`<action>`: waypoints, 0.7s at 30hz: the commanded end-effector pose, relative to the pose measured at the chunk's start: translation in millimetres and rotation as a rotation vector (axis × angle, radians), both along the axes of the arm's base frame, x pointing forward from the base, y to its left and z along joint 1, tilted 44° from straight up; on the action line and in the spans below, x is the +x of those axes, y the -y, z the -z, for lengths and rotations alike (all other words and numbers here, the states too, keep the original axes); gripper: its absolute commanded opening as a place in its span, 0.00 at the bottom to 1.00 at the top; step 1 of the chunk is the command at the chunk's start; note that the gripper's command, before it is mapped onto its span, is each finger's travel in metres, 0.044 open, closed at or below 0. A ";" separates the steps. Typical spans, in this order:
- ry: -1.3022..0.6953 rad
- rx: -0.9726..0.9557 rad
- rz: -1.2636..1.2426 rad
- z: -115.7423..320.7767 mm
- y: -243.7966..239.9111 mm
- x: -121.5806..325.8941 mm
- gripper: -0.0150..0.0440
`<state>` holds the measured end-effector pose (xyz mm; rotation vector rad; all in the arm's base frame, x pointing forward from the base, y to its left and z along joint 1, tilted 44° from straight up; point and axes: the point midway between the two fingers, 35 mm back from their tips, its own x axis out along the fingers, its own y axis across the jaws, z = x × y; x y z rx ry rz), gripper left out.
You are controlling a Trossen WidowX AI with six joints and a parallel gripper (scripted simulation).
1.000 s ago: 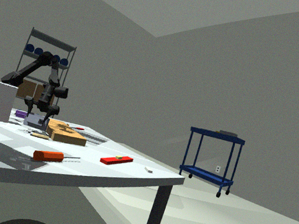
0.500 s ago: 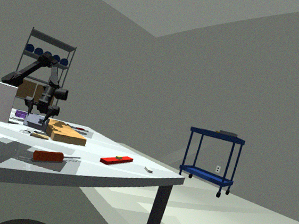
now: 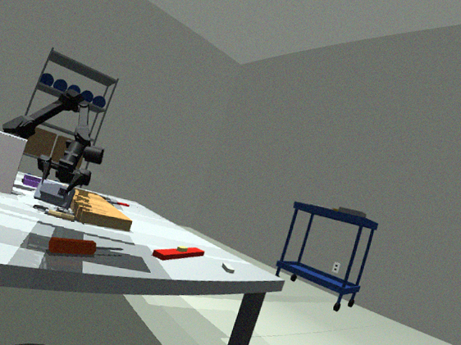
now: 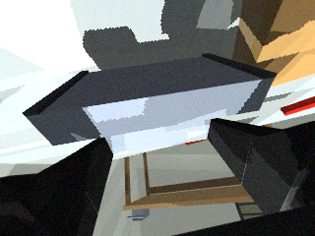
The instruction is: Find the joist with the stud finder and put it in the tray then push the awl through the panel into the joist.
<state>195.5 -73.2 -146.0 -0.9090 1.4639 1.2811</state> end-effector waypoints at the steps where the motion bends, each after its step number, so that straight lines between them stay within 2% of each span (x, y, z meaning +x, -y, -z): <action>1: 0.002 -0.047 -0.003 -1.6 2.0 1.7 0.25; 21: -0.025 -0.161 -0.034 -0.7 -1.8 1.6 0.25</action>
